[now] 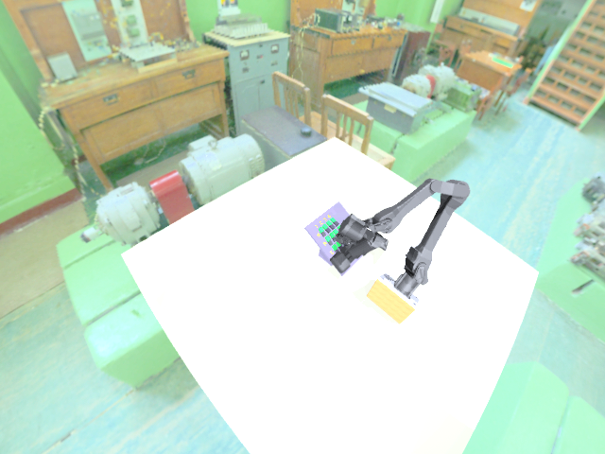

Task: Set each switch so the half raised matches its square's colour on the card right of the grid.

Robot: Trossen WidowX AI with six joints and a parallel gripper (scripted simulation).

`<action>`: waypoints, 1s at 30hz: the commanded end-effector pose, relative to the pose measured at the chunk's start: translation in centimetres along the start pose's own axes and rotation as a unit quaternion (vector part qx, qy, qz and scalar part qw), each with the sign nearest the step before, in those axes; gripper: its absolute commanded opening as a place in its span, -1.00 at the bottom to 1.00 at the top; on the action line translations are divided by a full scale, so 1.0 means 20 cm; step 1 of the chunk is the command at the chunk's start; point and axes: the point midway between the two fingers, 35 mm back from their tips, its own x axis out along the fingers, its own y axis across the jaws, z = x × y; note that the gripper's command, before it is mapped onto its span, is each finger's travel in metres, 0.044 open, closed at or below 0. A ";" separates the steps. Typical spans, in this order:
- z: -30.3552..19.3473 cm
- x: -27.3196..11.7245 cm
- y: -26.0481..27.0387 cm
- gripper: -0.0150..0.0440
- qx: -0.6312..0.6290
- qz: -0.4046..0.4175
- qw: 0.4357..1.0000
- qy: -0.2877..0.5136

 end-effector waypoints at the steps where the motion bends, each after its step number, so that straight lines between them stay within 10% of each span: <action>1: 0.00 0.00 0.00 -0.49 -0.002 -0.003 1.000 -0.001; 30: -0.01 -0.18 0.01 -0.49 0.008 0.002 1.000 0.000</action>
